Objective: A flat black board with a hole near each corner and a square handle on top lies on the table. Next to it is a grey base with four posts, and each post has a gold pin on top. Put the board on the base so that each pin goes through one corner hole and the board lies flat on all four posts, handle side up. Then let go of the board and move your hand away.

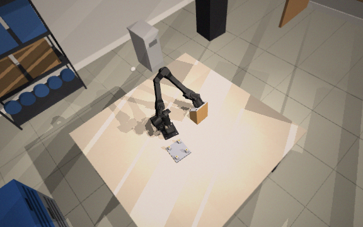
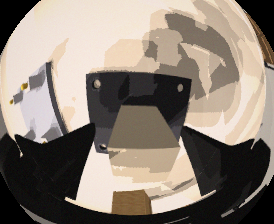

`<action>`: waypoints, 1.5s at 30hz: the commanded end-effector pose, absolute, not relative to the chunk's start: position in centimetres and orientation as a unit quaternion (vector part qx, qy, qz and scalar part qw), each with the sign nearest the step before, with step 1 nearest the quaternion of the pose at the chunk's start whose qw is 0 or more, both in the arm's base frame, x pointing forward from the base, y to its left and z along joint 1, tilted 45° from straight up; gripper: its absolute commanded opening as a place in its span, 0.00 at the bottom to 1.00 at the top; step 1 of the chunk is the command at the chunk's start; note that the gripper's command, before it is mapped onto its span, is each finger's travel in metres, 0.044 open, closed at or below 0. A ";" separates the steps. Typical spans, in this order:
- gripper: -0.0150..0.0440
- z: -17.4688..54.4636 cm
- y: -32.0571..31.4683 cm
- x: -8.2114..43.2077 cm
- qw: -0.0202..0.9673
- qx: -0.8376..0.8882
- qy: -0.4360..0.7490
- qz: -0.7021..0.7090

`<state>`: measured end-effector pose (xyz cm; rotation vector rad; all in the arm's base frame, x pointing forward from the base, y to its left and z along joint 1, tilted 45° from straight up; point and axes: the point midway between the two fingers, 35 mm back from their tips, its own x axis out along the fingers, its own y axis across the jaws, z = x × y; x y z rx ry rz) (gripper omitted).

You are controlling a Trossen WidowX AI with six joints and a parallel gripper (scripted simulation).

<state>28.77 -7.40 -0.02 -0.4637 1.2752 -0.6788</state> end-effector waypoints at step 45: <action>0.25 3.7 -3.2 28.1 0.721 -0.220 0.586 -0.297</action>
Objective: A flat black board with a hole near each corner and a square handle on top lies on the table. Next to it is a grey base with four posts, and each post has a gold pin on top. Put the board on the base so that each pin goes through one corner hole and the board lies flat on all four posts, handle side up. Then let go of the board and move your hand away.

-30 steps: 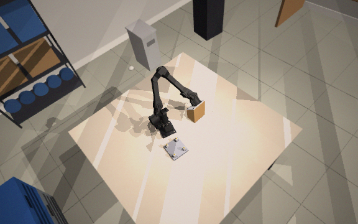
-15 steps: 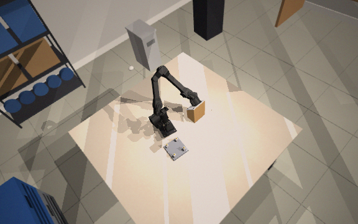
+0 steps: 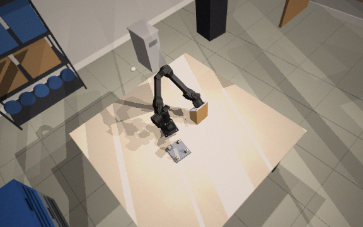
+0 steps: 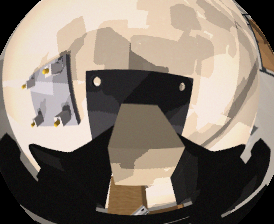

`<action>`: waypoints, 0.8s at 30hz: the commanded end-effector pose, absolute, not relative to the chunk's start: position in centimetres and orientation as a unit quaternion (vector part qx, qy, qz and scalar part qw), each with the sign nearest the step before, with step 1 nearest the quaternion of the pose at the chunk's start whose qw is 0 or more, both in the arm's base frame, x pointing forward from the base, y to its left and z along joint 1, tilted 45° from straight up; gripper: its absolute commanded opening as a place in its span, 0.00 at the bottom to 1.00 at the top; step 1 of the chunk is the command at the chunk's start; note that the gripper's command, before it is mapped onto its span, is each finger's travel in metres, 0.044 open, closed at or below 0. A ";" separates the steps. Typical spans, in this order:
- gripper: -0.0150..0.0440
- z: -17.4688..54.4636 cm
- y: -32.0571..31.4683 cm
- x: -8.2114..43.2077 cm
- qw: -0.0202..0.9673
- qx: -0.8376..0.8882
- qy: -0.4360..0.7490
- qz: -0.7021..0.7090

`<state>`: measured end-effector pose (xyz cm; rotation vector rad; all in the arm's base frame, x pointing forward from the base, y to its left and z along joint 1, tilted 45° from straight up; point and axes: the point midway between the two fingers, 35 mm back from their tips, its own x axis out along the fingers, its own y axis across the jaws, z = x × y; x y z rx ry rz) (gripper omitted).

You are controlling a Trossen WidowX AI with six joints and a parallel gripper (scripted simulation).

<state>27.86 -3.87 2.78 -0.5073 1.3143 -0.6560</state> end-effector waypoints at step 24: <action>0.25 5.3 0.1 28.1 0.719 -0.220 0.588 -0.299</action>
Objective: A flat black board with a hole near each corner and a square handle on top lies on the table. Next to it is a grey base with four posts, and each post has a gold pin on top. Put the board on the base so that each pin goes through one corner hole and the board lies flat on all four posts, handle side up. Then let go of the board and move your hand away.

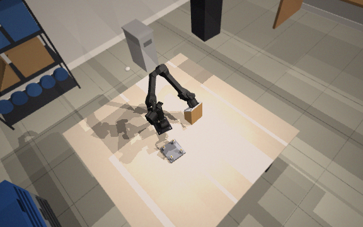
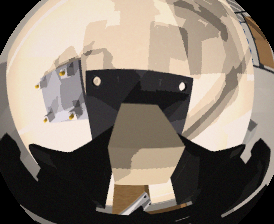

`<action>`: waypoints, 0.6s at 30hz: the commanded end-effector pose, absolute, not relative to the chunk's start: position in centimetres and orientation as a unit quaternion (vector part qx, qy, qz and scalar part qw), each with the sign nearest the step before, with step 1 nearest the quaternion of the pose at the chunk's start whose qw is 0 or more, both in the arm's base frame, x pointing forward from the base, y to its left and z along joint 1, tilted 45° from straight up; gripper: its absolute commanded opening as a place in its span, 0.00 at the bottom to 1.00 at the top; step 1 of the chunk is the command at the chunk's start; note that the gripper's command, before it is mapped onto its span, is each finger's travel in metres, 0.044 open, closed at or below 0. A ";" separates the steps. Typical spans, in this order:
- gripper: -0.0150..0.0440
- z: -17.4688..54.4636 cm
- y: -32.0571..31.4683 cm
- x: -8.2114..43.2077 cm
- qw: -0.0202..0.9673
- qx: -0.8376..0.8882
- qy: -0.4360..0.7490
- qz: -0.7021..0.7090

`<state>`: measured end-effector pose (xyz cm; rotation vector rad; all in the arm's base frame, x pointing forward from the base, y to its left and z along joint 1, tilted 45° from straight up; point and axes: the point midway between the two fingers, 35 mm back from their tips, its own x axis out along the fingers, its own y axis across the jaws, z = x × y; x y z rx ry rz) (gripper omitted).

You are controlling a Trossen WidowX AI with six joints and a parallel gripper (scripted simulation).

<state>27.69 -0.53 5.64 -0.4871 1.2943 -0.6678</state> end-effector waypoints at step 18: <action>0.25 3.0 3.3 29.9 0.716 -0.232 0.594 -0.284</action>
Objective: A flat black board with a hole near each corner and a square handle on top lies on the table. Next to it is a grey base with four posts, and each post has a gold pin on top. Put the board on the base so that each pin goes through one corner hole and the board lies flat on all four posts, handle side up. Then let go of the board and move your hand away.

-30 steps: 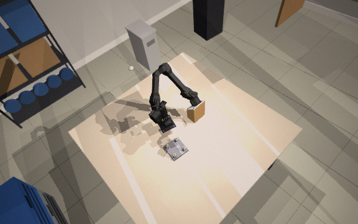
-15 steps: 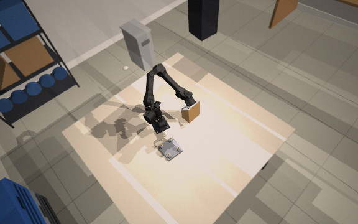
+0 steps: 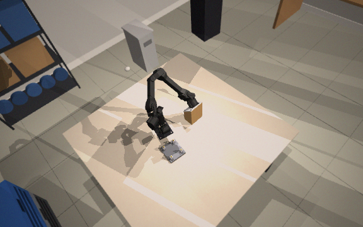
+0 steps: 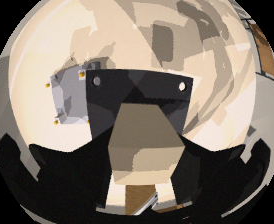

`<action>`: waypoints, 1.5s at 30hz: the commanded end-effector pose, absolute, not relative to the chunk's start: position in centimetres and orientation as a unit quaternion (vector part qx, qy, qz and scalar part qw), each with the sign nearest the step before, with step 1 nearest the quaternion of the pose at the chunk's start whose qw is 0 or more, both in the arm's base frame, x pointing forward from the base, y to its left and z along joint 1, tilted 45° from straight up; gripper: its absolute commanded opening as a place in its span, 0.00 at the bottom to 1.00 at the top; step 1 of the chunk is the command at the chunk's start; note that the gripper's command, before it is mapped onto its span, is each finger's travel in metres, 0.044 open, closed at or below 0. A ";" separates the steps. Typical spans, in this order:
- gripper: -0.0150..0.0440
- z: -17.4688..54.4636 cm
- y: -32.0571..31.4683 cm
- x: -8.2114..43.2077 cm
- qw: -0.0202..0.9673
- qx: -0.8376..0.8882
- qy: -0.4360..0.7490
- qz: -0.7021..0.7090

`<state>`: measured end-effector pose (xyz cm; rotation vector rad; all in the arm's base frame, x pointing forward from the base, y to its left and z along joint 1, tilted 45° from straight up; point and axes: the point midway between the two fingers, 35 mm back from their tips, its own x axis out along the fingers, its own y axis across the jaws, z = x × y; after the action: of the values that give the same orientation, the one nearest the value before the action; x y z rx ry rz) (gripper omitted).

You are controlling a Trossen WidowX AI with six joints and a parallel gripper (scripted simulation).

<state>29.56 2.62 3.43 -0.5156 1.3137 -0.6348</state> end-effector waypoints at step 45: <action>0.25 -4.7 11.5 31.8 0.704 -0.267 0.607 -0.255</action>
<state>31.74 10.78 -4.07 -0.5945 1.3489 -0.5712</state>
